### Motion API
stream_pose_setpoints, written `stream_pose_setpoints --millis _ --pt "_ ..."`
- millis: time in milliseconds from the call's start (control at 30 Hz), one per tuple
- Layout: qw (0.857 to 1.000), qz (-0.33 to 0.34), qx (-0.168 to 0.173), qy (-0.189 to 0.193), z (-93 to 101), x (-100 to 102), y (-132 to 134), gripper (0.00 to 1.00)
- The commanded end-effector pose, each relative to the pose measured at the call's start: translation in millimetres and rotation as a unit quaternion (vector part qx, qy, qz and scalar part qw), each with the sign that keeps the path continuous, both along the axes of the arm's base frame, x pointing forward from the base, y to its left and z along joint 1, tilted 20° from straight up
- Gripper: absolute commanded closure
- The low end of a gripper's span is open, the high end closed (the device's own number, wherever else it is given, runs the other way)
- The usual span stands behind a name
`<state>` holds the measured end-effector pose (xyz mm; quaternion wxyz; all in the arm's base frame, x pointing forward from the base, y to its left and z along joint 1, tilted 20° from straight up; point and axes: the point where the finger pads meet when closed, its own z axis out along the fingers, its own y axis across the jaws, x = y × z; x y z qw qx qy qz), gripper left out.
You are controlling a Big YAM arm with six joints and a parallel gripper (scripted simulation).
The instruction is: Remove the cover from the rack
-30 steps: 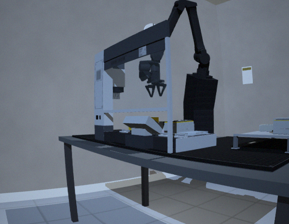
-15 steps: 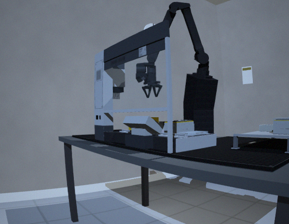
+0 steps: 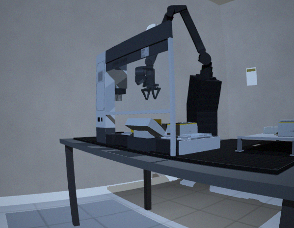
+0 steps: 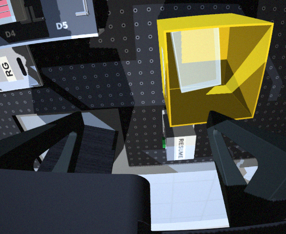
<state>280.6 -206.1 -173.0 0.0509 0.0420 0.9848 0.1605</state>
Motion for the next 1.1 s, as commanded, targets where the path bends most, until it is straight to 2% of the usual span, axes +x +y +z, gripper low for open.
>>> stream_pose_setpoints --millis 0,467,567,767,867,900,1067 --pt "1.0 0.02 -0.003 -0.01 -3.2 5.0 -14.8 0.0" --pt "1.0 0.02 -0.005 -0.009 -26.5 -18.2 -79.4 0.0" --pt "1.0 0.022 -0.004 -0.01 -28.1 -18.5 -82.9 0.0" --pt "1.0 0.02 -0.005 -0.009 -38.1 -29.8 -111.6 0.0" --pt "1.0 0.02 -0.005 -0.01 -38.4 -29.9 -112.6 0.0" --pt "0.999 0.034 0.001 -0.007 -33.6 -28.4 -93.8 0.0" --pt "0.999 0.034 -0.004 -0.01 -31.7 -24.6 -99.0 0.0"
